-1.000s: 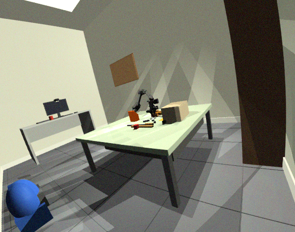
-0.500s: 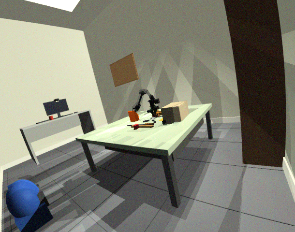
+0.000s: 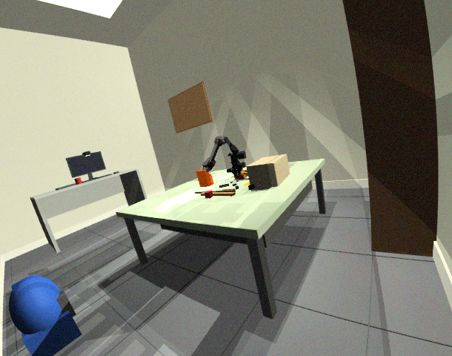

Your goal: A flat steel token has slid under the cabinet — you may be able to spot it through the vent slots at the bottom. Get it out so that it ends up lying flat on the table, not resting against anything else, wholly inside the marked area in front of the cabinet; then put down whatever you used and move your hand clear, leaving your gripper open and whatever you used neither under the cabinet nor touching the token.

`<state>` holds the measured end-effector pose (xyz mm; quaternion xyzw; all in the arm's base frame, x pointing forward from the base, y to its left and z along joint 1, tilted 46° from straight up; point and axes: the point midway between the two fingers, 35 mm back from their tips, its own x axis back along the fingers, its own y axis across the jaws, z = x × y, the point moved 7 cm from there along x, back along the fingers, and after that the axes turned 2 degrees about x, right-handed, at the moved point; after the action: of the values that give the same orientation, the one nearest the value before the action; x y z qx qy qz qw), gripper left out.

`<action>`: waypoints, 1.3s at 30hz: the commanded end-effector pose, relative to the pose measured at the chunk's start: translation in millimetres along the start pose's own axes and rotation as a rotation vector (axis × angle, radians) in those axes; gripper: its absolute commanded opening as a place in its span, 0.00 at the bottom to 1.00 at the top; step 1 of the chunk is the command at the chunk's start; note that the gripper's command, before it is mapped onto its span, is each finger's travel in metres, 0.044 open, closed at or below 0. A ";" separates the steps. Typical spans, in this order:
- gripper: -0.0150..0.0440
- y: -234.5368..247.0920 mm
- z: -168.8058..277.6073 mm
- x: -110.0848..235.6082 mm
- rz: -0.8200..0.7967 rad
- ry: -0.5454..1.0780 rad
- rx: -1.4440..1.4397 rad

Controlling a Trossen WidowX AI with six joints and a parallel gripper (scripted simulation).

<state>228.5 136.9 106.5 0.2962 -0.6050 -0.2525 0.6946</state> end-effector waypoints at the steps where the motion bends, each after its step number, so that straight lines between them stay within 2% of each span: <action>1: 0.25 0.3 -6.3 0.1 -0.001 0.001 0.002; 39: 0.25 -0.3 -51.8 0.7 -0.001 -0.001 0.004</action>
<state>274.8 141.0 101.9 0.2962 -0.6054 -0.2520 0.6944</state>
